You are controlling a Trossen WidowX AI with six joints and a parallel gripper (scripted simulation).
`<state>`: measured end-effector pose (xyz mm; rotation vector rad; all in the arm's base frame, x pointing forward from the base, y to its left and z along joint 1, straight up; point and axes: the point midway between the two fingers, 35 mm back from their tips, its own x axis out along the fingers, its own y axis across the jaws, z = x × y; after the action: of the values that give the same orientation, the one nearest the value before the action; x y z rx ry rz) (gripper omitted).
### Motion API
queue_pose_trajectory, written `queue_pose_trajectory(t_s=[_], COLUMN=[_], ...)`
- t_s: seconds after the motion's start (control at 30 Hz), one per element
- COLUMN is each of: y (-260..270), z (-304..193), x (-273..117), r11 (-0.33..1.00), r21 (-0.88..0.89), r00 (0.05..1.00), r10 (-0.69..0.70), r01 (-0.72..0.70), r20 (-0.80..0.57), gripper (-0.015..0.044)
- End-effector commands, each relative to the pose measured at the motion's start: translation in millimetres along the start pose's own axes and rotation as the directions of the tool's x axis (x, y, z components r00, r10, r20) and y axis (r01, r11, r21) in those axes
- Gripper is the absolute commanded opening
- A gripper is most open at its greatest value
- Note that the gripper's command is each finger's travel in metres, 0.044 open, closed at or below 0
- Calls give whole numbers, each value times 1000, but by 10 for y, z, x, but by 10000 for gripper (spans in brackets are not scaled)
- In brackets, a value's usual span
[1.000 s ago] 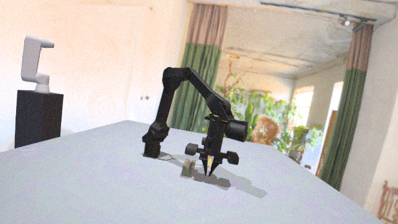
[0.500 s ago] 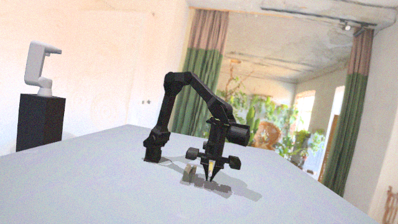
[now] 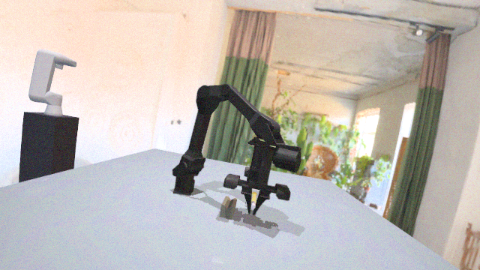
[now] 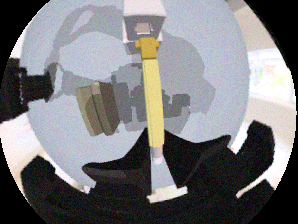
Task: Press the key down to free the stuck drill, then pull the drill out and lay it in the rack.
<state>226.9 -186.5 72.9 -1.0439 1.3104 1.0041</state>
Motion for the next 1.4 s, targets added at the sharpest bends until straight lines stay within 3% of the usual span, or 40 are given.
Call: queue_pose_trajectory(t_s=[0.0, 1.37], y=[-2, 11], z=[1, 15], x=[-33, -225], r11=[1000, 1000], r21=[-4, -4], r00=[1000, 1000], r10=[-2, -2], r01=[2, 2], r20=[-1, -1], gripper=[0, 0])
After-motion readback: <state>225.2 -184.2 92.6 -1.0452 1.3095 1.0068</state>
